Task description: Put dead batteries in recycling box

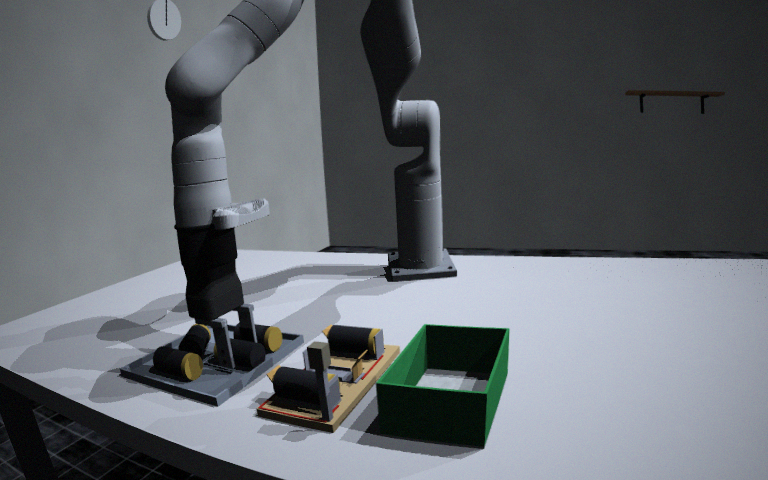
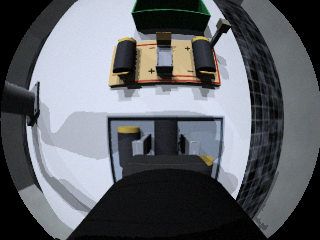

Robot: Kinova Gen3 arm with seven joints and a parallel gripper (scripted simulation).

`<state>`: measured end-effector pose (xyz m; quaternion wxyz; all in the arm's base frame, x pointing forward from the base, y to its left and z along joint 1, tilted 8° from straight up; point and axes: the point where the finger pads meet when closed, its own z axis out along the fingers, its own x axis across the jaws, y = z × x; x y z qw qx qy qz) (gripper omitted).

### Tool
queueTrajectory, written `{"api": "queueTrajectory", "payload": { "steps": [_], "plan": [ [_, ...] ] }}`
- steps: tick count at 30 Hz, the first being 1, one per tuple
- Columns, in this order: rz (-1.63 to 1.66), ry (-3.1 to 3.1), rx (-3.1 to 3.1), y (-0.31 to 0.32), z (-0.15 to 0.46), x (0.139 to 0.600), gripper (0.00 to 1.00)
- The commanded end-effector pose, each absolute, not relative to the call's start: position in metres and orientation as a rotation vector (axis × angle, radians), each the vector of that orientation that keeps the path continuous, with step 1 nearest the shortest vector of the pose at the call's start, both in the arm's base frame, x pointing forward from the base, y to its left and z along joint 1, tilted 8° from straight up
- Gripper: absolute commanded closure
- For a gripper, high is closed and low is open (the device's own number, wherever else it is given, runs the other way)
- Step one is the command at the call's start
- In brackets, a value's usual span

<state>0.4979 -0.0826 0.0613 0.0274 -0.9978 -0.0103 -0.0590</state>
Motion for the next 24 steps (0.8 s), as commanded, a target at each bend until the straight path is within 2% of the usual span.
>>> {"api": "queueTrajectory", "payload": {
  "steps": [1, 14, 24],
  "plan": [
    [-0.185, -0.032, -3.081, -0.083, 0.062, 0.498, 0.10],
    [-0.185, -0.032, -3.081, -0.083, 0.064, 0.498, 0.10],
    [-0.185, -0.032, -3.081, -0.084, 0.093, 0.495, 0.10]
  ]
}}
